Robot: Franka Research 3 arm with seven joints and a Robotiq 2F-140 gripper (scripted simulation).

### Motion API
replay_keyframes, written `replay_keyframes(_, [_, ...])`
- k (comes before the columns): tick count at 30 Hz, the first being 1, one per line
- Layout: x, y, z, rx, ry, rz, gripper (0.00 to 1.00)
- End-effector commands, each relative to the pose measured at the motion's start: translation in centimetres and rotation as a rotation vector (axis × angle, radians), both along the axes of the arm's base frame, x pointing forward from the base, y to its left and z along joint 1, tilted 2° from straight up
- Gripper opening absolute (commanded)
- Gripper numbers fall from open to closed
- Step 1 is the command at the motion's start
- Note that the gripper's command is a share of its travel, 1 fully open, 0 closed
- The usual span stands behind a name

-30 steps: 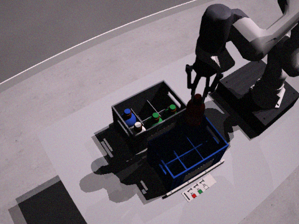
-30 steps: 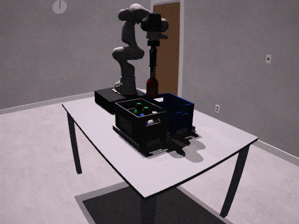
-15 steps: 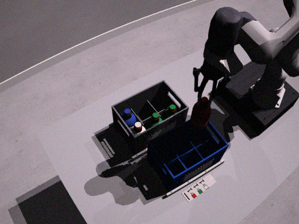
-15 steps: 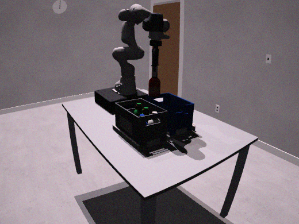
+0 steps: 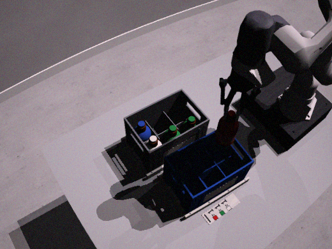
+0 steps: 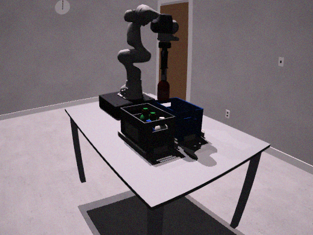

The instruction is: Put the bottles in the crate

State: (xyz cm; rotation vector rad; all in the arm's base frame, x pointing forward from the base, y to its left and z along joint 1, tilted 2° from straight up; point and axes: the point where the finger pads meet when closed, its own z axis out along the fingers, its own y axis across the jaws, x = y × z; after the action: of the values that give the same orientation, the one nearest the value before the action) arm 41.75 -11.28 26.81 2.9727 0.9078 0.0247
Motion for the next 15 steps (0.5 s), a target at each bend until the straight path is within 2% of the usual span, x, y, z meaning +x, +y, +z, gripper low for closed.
replay_keyframes(1, [0.23,0.05,0.32,-0.001,-0.007,-0.013,0.00])
replay_keyframes(15, [0.44,-0.19,0.33,-0.001,-0.007,-0.013,0.00])
